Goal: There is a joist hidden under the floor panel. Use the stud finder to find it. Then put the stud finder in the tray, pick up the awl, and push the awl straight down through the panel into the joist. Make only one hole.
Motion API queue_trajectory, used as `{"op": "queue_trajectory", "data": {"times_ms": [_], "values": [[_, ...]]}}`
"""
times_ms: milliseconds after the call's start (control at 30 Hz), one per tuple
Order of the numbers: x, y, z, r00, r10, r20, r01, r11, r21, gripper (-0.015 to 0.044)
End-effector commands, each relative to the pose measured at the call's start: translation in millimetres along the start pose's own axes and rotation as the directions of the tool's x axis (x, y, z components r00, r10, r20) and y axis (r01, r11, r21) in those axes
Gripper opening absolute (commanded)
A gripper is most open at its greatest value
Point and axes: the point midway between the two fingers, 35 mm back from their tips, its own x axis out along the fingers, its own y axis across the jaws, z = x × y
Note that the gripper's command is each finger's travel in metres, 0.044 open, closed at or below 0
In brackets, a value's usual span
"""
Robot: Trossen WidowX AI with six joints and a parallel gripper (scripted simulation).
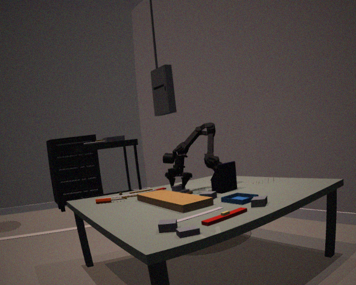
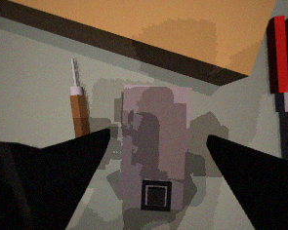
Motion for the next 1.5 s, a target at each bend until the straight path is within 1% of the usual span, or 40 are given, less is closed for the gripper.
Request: {"op": "queue_trajectory", "data": {"times_ms": [0,167,267,1233,1433,1467], "values": [[6.3,1.4,-2.2,1.000,0.003,0.000,-0.003,1.000,-0.006,0.0440],[11.3,1.4,-4.6,1.000,0.001,0.000,-0.001,1.000,-0.007,0.0440],[11.3,1.4,-4.6,1.000,0.001,0.000,-0.001,1.000,-0.007,0.0361],[11.3,1.4,-4.6,1.000,0.001,0.000,-0.001,1.000,-0.007,0.0168],[0.6,1.9,2.2,1.000,0.011,0.000,-0.011,1.000,-0.003,0.0010],[-2.7,2.1,4.1,1.000,0.014,0.000,-0.014,1.000,-0.002,0.0000]]}}
